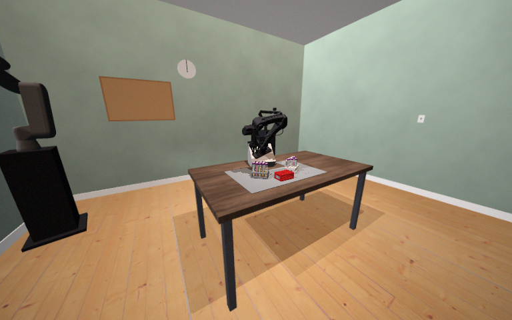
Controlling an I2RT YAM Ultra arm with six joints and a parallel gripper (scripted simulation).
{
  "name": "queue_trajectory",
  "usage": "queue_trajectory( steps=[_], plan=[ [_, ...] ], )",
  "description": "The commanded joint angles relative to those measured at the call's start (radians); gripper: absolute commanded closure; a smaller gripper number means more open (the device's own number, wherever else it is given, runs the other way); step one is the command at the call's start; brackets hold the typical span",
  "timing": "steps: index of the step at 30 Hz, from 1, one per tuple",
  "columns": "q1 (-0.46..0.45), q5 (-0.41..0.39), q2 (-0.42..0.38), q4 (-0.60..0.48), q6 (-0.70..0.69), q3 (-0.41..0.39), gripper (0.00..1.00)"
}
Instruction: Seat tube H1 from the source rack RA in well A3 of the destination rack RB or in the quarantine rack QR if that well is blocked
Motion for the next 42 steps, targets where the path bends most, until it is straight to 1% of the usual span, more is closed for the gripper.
queue_trajectory(
  steps=[1, 6, 7, 8, 11, 13, 14, 15, 16, 24, 28, 30, 31, 33, 40, 41, 42],
  plan=[
    [-0.022, -0.02, -0.024, -0.021, -0.024, 0.035, 0.7],
    [-0.031, -0.023, -0.005, -0.025, -0.034, 0.036, 0.7],
    [-0.025, -0.022, -0.014, 0.009, -0.028, 0.018, 0.7],
    [0.0, -0.022, -0.02, 0.018, -0.009, -0.018, 0.7],
    [0.023, -0.01, -0.024, 0.053, 0.019, -0.041, 0.7],
    [0.023, -0.01, -0.024, 0.053, 0.019, -0.041, 0.7],
    [0.03, -0.003, -0.027, 0.063, 0.028, -0.01, 0.7],
    [0.037, 0.0, -0.024, 0.075, 0.036, -0.047, 0.7],
    [0.045, 0.005, -0.024, 0.086, 0.045, -0.058, 0.7],
    [0.101, 0.022, -0.021, 0.174, 0.11, -0.105, 0.7],
    [0.129, 0.032, 0.006, 0.215, 0.142, -0.126, 0.7],
    [0.129, 0.032, 0.006, 0.215, 0.142, -0.126, 0.7],
    [0.135, 0.034, 0.011, 0.225, 0.15, -0.089, 0.7],
    [0.148, 0.04, 0.018, 0.245, 0.164, -0.142, 0.7],
    [0.192, 0.056, 0.022, 0.316, 0.213, -0.183, 0.7],
    [0.193, 0.056, 0.022, 0.319, 0.215, -0.144, 0.7],
    [0.194, 0.05, 0.023, 0.321, 0.216, -0.142, 0.7]
  ],
)
